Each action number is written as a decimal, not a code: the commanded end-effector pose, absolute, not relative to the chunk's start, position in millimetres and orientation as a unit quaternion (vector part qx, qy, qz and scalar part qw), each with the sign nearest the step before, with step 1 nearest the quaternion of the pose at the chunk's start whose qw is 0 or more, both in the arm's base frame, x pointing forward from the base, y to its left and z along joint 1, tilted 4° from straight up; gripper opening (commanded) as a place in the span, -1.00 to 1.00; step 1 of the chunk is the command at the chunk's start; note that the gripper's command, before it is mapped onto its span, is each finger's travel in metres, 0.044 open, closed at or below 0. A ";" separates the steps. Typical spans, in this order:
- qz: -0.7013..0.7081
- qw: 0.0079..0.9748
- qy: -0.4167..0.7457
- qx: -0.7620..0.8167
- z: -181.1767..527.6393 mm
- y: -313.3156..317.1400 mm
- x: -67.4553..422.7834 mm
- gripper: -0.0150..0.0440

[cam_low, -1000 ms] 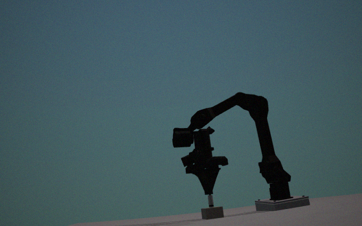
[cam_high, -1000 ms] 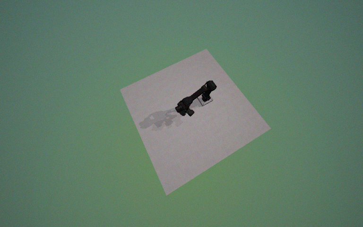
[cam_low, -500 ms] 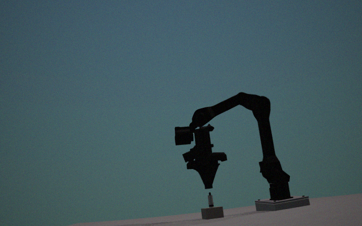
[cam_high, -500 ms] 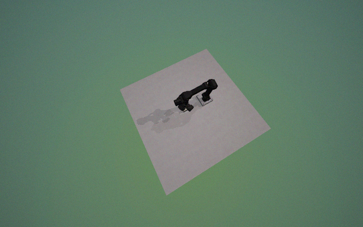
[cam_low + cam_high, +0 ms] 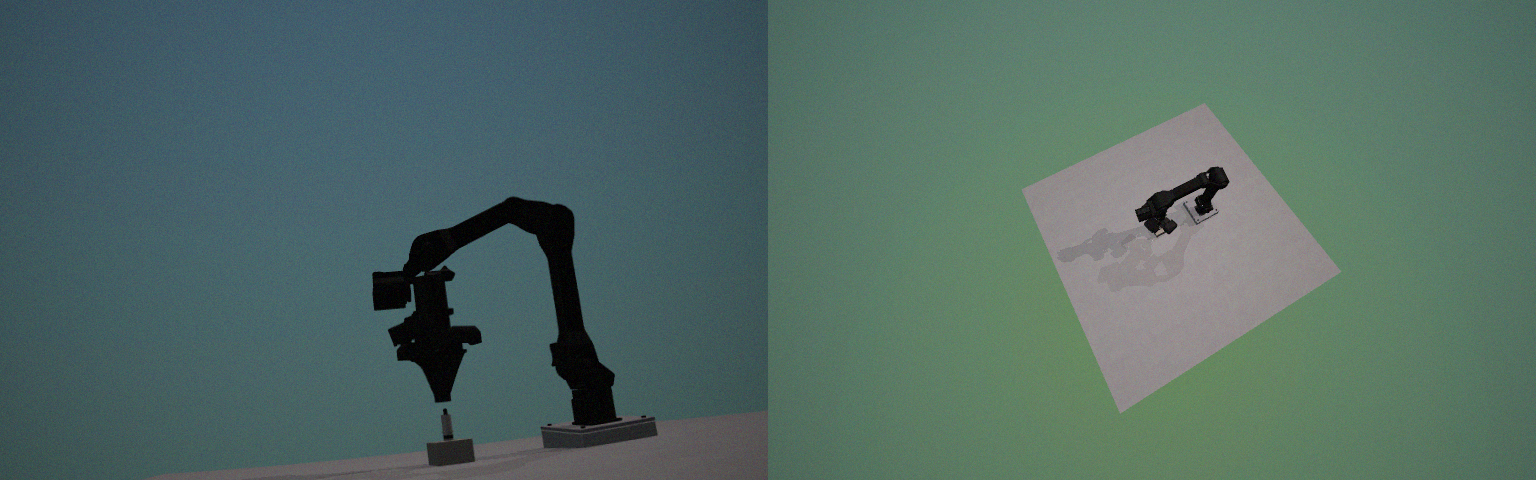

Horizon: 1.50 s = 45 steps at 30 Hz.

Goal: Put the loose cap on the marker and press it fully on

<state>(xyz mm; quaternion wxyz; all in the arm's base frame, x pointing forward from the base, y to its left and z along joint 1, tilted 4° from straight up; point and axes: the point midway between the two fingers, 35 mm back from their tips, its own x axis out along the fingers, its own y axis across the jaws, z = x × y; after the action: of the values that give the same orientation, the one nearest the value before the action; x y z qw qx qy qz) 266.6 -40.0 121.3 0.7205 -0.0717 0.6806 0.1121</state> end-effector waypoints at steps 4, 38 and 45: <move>0.115 0.719 0.681 -0.072 110.5 -38.8 266.9 -0.49; 0.117 0.719 0.681 -0.073 72.1 -36.0 267.7 -0.40; 0.117 0.719 0.681 -0.073 72.1 -36.0 267.7 0.22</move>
<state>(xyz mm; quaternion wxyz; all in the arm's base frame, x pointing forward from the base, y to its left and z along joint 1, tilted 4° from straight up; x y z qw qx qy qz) 267.6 -35.9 72.0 0.7190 -0.0730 0.6812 0.1173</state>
